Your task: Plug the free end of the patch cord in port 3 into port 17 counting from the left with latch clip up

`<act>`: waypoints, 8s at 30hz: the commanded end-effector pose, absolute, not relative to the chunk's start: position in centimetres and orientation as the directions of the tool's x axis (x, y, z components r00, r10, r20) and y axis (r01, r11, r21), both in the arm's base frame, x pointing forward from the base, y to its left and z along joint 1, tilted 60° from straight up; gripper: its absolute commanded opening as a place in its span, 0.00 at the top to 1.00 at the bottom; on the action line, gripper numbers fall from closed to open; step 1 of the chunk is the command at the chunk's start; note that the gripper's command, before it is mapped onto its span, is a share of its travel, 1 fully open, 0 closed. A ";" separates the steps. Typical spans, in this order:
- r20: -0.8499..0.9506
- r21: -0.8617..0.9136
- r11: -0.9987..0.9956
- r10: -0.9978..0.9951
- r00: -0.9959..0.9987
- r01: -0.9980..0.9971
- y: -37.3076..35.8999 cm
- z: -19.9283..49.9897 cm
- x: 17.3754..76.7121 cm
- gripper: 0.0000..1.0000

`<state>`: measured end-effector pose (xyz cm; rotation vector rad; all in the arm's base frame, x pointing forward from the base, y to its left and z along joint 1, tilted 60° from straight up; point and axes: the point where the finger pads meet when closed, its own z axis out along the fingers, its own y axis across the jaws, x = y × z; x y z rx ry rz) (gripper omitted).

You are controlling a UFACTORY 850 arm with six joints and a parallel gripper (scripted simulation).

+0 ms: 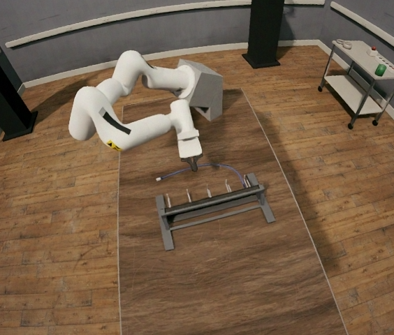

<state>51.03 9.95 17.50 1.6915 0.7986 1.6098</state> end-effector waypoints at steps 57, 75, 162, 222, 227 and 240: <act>0.595 0.804 -0.595 0.802 0.055 -0.012 8.3 20.3 46.1 1.00; 0.595 0.804 -0.595 0.802 0.055 -0.012 4.5 25.4 46.1 1.00; 0.595 0.804 -0.595 0.802 0.055 -0.012 4.0 25.6 50.9 1.00; 0.150 0.984 -0.171 0.950 0.275 0.055 -0.5 25.2 47.6 1.00; 0.041 0.992 -0.076 0.948 0.316 0.100 -1.6 25.1 47.8 1.00; -0.227 0.958 0.136 0.895 0.383 0.252 -4.2 24.8 48.0 1.00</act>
